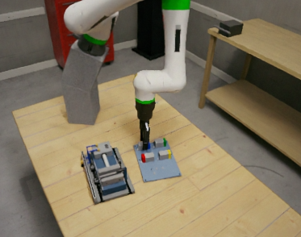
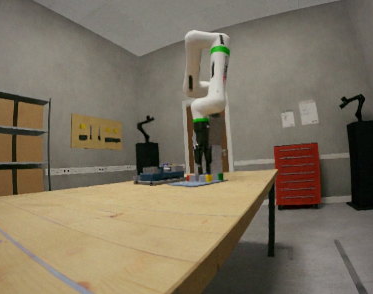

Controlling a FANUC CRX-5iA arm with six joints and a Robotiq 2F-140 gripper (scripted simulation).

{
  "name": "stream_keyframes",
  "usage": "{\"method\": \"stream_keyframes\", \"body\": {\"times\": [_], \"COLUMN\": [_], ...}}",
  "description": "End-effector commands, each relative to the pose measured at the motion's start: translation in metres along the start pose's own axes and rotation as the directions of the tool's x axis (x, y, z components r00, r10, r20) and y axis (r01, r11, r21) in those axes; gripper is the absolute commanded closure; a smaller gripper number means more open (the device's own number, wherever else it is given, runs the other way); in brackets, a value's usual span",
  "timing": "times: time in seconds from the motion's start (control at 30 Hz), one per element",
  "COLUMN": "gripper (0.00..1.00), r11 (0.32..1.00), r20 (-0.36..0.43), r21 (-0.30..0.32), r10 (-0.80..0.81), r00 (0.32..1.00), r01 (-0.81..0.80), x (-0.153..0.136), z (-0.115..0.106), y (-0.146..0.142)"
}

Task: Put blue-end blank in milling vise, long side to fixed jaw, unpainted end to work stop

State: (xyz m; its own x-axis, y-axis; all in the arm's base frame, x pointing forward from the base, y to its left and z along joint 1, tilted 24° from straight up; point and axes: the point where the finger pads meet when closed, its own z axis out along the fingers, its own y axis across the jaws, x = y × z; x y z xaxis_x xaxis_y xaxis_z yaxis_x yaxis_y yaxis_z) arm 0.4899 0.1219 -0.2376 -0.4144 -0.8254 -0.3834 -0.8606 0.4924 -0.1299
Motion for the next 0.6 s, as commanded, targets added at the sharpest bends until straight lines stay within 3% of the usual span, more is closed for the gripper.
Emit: {"method": "stream_keyframes", "body": {"times": [0.0, 0.17, 0.2, 0.57], "gripper": [0.55, 0.55, 0.9, 0.9], "r11": [1.0, 1.0, 1.0, 1.0], "r20": [0.0, 0.0, 0.0, 0.0], "r21": [0.001, 0.001, 0.001, 0.001], "r10": [0.0, 0.0, 0.0, 0.0], "r00": [1.0, 1.0, 1.0, 1.0], "r01": [0.0, 0.0, 0.0, 0.0], "x": [-0.0002, -0.0002, -0.0002, -0.0002], "z": [0.0005, 0.0011, 0.0008, 0.0008], "y": [-0.0006, -0.0006, -0.0006, -0.0006]}}
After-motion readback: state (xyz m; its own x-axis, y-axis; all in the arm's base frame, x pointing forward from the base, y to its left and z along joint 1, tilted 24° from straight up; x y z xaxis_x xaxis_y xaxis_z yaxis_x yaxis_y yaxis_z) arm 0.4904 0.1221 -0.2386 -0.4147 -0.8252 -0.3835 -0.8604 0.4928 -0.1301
